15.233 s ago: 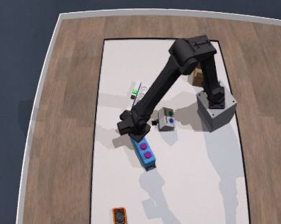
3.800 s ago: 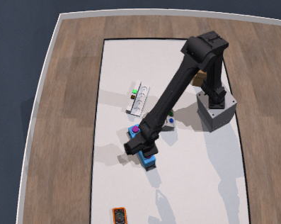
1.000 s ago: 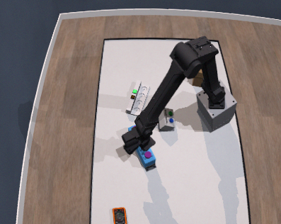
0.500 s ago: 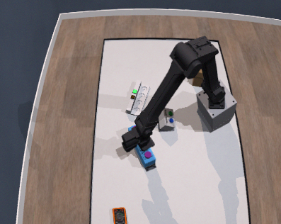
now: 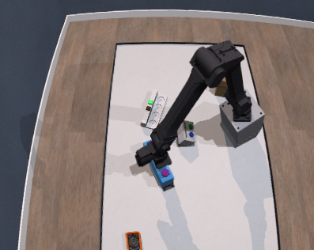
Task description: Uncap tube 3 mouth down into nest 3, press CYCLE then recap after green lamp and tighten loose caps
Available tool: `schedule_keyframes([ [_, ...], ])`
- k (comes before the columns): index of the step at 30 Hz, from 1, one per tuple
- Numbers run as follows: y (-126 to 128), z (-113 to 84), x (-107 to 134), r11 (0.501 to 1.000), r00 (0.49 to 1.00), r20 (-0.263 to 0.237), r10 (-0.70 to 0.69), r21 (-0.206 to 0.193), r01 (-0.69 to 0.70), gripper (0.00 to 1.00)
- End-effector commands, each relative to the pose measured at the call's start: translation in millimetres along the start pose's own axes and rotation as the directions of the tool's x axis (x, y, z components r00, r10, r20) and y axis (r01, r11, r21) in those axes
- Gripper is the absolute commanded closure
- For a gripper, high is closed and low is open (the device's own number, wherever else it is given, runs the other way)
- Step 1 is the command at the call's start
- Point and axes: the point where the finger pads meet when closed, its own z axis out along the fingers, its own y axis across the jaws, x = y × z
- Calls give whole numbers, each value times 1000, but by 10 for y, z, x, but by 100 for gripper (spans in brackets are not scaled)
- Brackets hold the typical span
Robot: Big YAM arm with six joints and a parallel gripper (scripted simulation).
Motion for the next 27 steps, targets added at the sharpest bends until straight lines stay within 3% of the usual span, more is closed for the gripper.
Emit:
schedule_keyframes([
  [1,74,1,-125,990,990,18,140,-9,-140,100],
  [18,24,-38,-104,990,990,20,139,-6,-139,100],
  [19,24,-38,-104,990,990,20,139,-6,-139,51],
  [27,24,-38,-104,990,990,20,139,-6,-139,51],
])
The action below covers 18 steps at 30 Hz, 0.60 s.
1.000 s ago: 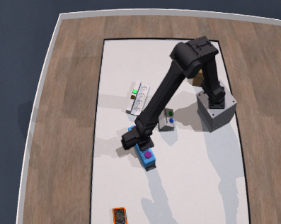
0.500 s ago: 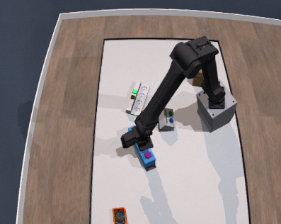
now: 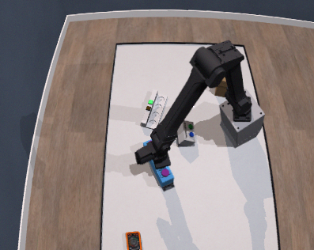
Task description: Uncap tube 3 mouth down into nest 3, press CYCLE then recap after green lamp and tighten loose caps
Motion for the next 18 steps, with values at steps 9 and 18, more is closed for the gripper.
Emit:
schedule_keyframes([
  [9,94,-267,-123,1000,999,29,18,-12,-18,51],
  [18,108,-509,-187,1000,999,41,14,-15,-14,51],
])
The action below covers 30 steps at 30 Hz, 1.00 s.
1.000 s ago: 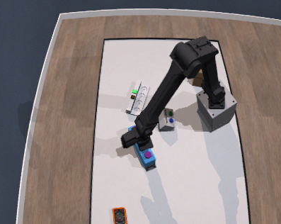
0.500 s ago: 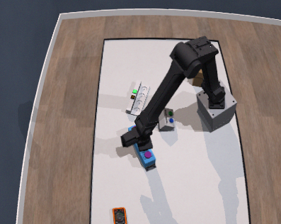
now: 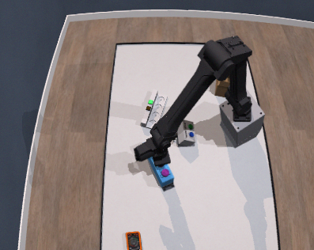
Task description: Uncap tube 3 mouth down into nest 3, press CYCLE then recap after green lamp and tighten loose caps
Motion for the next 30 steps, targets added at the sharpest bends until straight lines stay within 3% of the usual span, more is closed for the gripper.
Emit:
schedule_keyframes([
  [1,115,-221,-185,1000,999,36,-4,-14,5,51],
  [4,117,-293,-194,1000,999,38,-5,-14,5,51],
  [6,-184,-115,-77,986,986,-14,-168,0,168,51],
  [7,-269,-112,-85,971,971,-15,-240,-1,240,51],
  [10,-351,-116,-110,971,971,-14,-240,-1,240,51],
  [19,-1060,-153,-328,971,971,3,-240,3,240,51],
  [23,-951,-166,-259,965,965,1,-262,-5,262,51],
  [25,-958,-24,-218,965,965,-2,-262,-5,262,51],
  [30,-970,83,-164,966,966,-11,-260,-5,260,51],
])
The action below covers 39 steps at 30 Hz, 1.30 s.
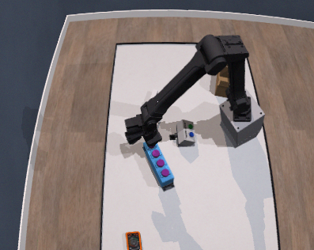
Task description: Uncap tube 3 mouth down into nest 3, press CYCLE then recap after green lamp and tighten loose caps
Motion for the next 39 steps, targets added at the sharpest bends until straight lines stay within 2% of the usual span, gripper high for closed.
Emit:
schedule_keyframes([
  [1,50,157,24,1000,1000,-7,-26,-6,26,51],
  [7,50,318,-19,1000,1000,1,-15,-4,15,51],
  [9,49,316,-24,1000,1000,2,-16,-4,16,51],
  [10,37,195,-108,1000,999,33,-18,4,18,51],
  [12,31,164,-141,1000,999,42,-19,6,18,51],
  [14,31,164,-141,1000,999,42,-19,6,18,51],
  [15,45,315,-39,1000,1000,4,-16,-3,16,51],
  [29,56,398,8,1000,1000,-2,-10,-4,10,51],
  [32,52,356,-26,1000,1000,10,-11,-1,11,51],
  [36,58,425,18,1000,1000,-4,-10,-4,10,51],
  [39,58,393,6,1000,1000,0,-10,-3,10,51],
])
